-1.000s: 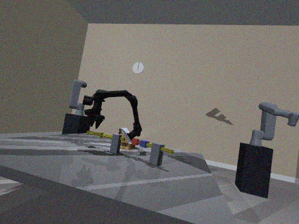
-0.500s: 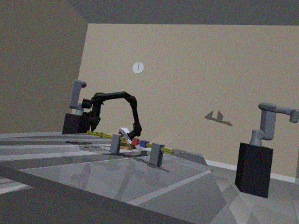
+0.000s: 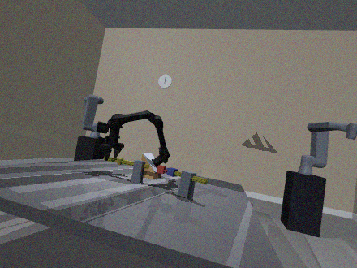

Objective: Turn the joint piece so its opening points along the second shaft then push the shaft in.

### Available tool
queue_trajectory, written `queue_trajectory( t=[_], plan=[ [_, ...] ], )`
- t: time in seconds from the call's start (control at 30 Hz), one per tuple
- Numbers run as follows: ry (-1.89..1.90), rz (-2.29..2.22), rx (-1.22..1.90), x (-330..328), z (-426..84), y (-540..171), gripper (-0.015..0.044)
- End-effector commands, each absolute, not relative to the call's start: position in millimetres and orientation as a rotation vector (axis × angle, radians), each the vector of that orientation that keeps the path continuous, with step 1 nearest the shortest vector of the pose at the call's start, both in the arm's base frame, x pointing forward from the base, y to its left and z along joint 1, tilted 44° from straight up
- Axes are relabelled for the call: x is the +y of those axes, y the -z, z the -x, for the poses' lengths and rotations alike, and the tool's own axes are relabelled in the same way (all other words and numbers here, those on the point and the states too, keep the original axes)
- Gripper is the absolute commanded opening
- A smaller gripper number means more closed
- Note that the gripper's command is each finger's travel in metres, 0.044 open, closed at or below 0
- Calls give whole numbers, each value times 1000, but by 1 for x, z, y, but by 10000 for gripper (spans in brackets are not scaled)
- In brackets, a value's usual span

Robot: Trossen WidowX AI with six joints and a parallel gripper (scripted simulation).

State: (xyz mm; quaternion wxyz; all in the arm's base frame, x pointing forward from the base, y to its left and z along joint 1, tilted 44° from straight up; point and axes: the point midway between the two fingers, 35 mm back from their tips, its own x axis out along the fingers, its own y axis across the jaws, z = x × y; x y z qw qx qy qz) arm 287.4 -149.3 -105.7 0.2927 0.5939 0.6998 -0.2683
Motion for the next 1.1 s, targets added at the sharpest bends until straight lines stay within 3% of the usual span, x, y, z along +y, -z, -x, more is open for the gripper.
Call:
queue_trajectory(
  t=[0.0, 0.73, 1.07],
  plan=[
    [746, -1592, 1870, -148, -286, 108, 440],
    [744, -1594, 1870, -127, -283, 130, 440],
    [744, -1594, 1870, -127, -283, 130, 177]
  ],
)
